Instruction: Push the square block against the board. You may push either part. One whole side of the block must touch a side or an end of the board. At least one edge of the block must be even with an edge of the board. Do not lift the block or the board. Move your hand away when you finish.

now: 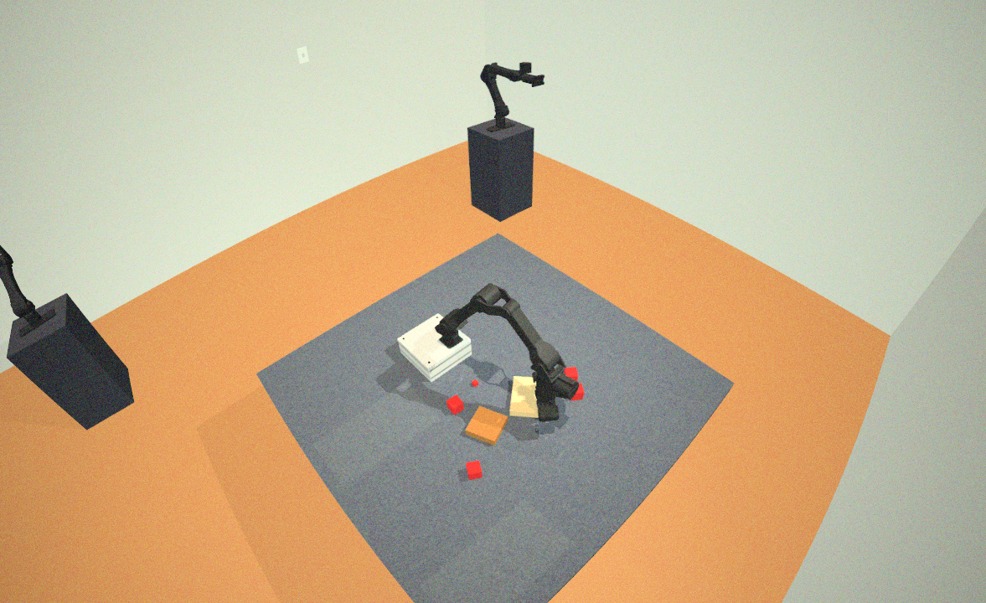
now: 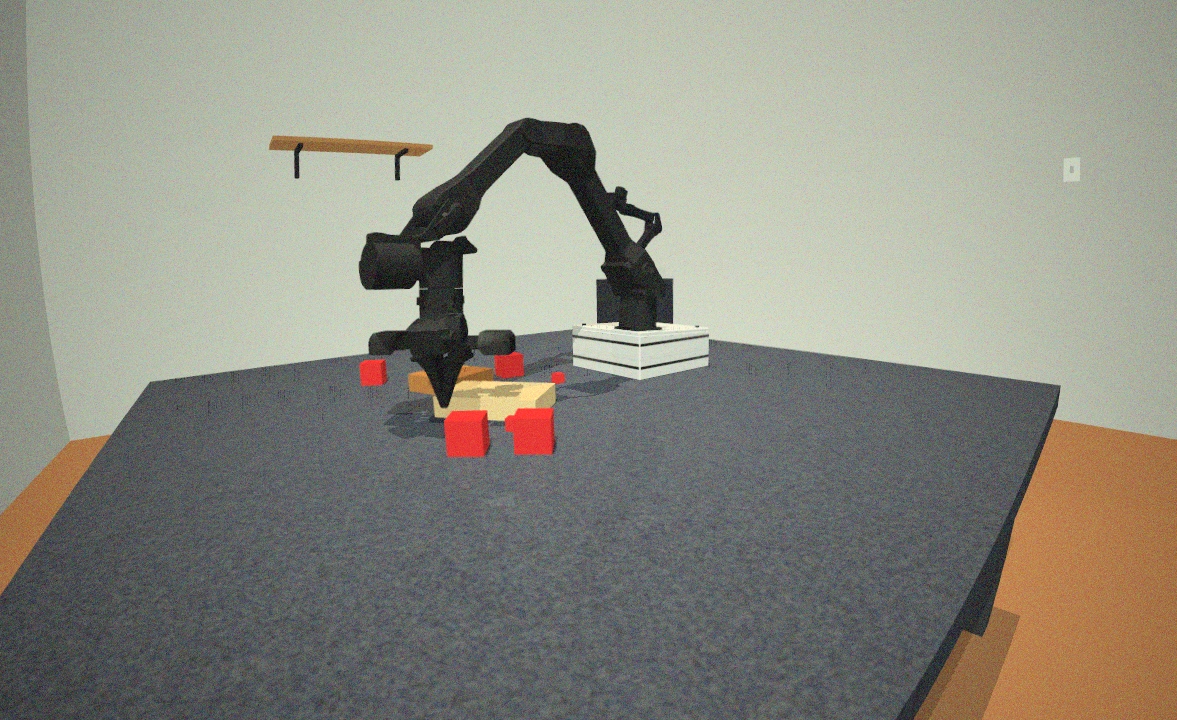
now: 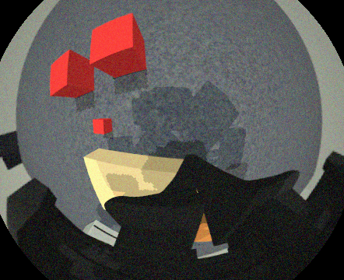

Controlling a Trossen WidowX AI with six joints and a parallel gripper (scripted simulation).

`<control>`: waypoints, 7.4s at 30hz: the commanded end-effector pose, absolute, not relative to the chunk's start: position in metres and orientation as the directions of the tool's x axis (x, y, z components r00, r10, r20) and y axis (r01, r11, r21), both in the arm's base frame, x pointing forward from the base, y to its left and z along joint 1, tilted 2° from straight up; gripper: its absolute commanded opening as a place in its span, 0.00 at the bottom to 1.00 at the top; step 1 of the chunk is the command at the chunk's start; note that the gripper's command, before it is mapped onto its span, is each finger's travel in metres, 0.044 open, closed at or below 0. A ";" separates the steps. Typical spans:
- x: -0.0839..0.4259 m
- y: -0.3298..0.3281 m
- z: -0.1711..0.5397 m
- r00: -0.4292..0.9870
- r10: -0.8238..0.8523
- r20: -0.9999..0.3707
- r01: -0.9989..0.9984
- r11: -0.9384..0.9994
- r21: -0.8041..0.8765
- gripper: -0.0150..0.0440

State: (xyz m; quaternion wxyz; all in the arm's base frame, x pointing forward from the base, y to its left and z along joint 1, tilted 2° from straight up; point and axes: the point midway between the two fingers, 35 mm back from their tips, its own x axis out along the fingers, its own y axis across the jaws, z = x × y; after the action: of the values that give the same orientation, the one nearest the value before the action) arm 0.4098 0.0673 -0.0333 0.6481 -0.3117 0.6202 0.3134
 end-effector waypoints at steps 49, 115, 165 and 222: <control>0.370 0.026 -0.043 -0.004 0.000 -1.000 -0.789 0.615 0.003 0.25; 0.397 0.031 -0.043 -0.002 0.000 -1.000 -0.484 0.875 0.001 0.25; 0.383 0.018 -0.042 -0.003 -0.001 -1.000 -0.484 0.875 0.001 0.25; 0.355 0.061 -0.043 -0.005 0.003 -1.000 -0.407 0.913 0.005 0.25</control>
State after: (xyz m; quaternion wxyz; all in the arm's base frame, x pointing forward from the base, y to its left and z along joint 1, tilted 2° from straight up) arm 0.3605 0.0626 -0.0418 0.6924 -0.1463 0.6909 0.1479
